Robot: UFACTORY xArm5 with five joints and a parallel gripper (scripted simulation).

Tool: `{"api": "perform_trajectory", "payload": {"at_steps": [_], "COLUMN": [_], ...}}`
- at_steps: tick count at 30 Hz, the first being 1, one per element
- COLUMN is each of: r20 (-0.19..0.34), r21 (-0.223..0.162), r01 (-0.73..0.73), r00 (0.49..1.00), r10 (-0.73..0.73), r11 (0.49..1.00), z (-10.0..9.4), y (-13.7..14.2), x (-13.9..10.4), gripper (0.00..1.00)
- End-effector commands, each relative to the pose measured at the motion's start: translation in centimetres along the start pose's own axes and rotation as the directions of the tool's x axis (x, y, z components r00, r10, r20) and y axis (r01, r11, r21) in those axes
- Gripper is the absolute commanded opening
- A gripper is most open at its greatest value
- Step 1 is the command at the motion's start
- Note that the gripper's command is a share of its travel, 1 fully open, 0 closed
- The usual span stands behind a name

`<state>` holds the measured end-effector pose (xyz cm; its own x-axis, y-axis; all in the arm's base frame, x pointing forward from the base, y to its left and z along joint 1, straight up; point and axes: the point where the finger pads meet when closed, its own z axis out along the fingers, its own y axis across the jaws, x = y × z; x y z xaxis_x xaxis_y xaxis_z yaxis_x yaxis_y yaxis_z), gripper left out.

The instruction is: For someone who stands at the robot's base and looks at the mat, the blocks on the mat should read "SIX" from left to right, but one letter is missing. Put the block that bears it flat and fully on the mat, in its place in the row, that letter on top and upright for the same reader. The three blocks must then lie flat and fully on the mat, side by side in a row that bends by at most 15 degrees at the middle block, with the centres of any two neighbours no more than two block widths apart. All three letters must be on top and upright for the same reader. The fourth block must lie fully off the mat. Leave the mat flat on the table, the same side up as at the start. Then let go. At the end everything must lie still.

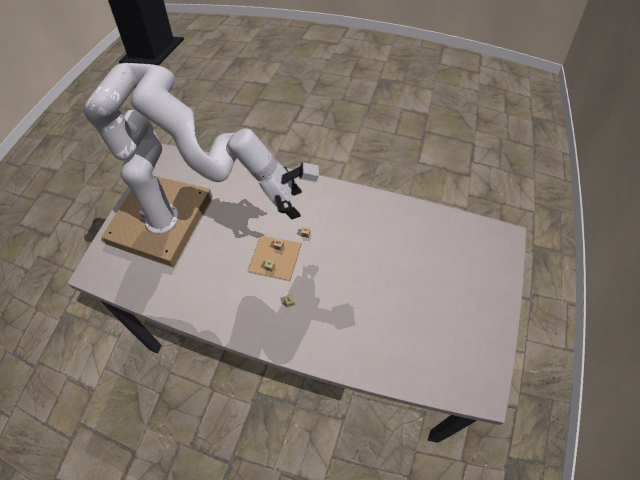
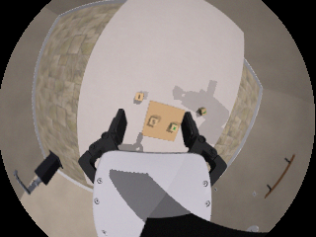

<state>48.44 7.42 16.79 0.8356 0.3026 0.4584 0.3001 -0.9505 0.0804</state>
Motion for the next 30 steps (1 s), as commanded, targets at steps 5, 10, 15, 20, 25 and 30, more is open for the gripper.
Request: {"api": "perform_trajectory", "payload": {"at_steps": [5, 10, 15, 20, 25, 30], "r20": [-0.004, 0.074, 0.212, 0.307, 0.345, 0.345], "r21": [-0.001, -0.011, -0.040, -0.067, -0.081, -0.081], "r01": [0.000, -0.064, -0.182, -0.268, -0.302, -0.302], "r00": [1.000, 0.995, 0.959, 0.911, 0.886, 0.886], "r10": [0.000, 0.065, 0.186, 0.275, 0.311, 0.311], "r11": [1.000, 0.998, 0.982, 0.961, 0.950, 0.950], "z": [-0.1, 1.8, 5.0, 7.2, 8.1, 8.1], "y": [0.0, 2.3, 6.4, 9.3, 10.5, 10.5], "x": [0.2, -0.7, -3.0, -5.2, -6.2, -6.2], "gripper": [1.00, 1.00, 1.00, 1.00, 1.00, 1.00]}}
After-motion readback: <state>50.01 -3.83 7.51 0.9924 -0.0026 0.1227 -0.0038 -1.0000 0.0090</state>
